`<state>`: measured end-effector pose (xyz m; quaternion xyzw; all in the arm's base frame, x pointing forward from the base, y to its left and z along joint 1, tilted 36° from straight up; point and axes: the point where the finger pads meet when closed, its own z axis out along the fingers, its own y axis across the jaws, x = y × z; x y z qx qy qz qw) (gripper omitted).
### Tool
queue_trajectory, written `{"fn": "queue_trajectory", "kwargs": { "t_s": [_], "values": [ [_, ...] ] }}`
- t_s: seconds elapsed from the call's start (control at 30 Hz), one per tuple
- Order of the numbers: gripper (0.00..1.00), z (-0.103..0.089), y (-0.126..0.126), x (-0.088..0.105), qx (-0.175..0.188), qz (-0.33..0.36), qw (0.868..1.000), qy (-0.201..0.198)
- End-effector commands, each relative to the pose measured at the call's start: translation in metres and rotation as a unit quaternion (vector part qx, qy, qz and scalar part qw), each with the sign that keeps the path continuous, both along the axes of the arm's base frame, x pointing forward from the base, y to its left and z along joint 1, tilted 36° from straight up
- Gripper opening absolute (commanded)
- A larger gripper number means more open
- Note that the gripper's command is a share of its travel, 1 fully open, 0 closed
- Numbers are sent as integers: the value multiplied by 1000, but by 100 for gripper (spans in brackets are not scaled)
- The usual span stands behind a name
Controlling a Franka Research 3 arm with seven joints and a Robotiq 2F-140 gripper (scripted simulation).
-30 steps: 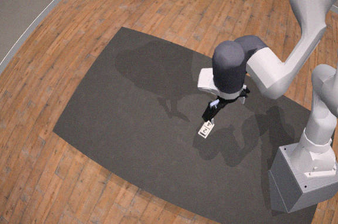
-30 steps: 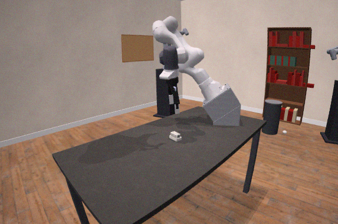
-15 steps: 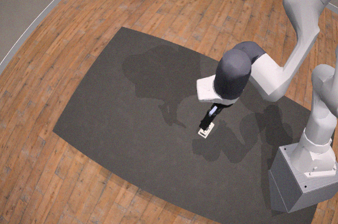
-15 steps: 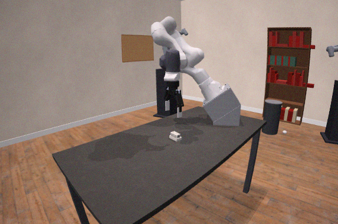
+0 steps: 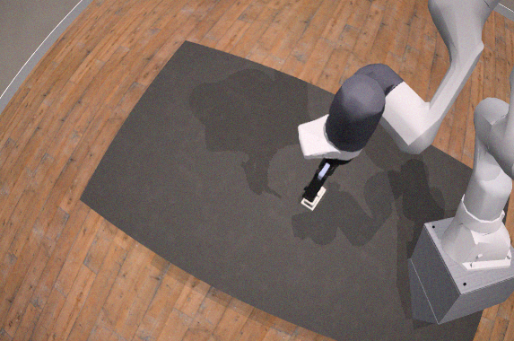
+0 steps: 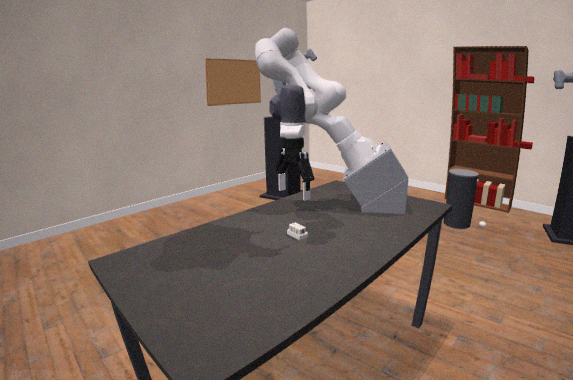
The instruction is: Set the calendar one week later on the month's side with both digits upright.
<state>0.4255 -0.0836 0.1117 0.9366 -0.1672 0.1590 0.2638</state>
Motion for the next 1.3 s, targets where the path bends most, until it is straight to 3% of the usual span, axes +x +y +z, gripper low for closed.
{"fn": "queue_trajectory", "kwargs": {
  "t_s": [0.0, 0.77, 0.9, 1.27],
  "values": [
    [100, -1, 1, 1, -1, 15, 1000, 8],
    [100, -2, 1, 1, 0, 10, 1000, 5],
    [100, -4, -1, 2, 19, -67, 996, -47],
    [100, -7, -3, 3, 37, -137, 985, -95]
  ]
}}
